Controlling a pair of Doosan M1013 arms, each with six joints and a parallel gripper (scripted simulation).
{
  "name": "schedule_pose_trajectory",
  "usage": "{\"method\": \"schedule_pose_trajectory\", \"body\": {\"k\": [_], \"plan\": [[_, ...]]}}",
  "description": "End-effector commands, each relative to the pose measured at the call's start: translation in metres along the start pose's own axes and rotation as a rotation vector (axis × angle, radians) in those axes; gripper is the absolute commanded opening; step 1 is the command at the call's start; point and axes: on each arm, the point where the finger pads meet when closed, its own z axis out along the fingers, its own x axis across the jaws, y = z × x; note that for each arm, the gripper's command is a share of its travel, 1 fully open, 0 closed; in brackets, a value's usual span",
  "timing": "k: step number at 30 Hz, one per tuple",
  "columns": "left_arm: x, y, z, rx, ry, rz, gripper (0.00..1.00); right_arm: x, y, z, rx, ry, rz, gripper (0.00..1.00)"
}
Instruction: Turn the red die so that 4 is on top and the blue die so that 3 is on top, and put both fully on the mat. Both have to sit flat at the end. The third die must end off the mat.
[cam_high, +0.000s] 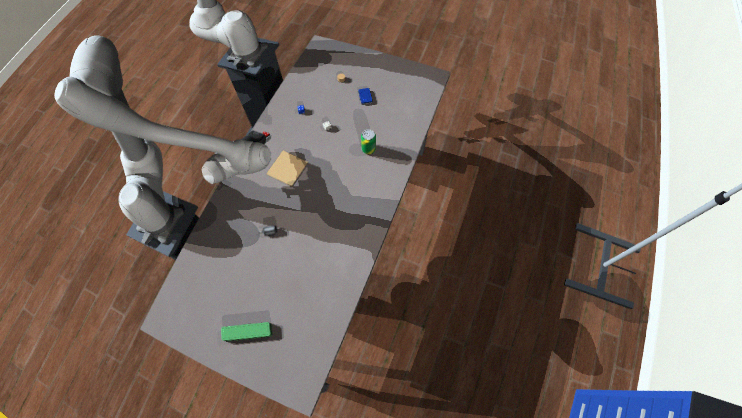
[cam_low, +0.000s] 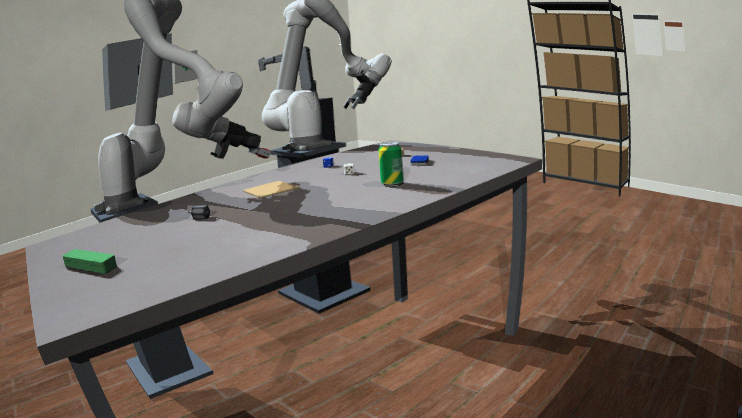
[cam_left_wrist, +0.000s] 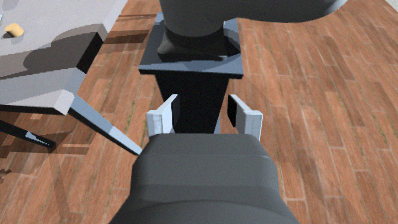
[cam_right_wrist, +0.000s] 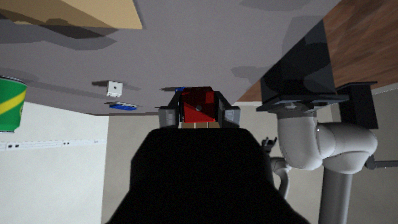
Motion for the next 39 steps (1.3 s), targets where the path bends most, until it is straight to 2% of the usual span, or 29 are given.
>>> {"method": "schedule_pose_trajectory", "body": {"k": [1,22,39], "plan": [[0.0,0.0,-0.001,-0.001,0.0,0.0,1.0,0.0,-0.004,0.002,-0.001,0.0,-0.001,0.57],[0.0,0.0,-0.001,-0.001,0.0,0.0,1.0,0.0,-0.053,0.029,-0.001,0.0,-0.001,0.57],[0.0,0.0,-0.001,-0.001,0.0,0.0,1.0,0.0,-0.058,0.031,-0.001,0.0,-0.001,0.57]]}}
